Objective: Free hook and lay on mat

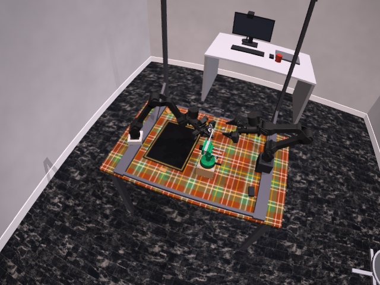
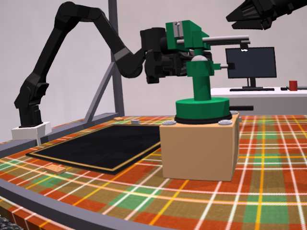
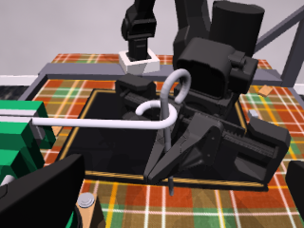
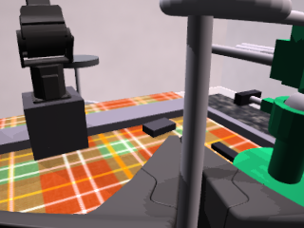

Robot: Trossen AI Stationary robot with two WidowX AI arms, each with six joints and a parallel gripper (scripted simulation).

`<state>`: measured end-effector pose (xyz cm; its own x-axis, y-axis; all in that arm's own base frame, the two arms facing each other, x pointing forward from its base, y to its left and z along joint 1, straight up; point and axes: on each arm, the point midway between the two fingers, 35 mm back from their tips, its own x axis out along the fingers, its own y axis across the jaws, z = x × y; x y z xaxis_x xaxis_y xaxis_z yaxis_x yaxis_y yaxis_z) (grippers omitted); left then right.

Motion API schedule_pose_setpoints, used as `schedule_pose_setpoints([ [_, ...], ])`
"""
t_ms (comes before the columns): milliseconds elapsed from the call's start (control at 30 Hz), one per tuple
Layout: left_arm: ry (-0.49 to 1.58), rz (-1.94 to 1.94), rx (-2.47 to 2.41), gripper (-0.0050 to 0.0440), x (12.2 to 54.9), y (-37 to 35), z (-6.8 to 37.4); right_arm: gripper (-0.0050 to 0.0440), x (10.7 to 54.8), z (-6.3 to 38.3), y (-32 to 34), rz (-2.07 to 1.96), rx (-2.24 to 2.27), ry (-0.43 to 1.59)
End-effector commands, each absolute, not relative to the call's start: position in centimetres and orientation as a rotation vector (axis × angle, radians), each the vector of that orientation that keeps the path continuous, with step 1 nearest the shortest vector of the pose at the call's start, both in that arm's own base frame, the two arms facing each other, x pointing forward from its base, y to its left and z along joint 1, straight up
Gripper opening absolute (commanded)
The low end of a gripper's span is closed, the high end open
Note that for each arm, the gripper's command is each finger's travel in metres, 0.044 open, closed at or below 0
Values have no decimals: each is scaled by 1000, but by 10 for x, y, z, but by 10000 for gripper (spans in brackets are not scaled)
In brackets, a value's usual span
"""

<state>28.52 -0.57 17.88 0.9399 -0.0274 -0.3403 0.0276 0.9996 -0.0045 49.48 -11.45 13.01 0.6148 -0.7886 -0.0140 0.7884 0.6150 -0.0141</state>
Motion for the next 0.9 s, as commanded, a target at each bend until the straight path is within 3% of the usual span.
schedule_pose_setpoints([
  [0,332,-27,3,440,286,-6,185,0,497,152,-112,-902,13,-26],
  [867,332,-27,3,440,286,-6,185,0,497,152,-122,-902,13,-26],
])
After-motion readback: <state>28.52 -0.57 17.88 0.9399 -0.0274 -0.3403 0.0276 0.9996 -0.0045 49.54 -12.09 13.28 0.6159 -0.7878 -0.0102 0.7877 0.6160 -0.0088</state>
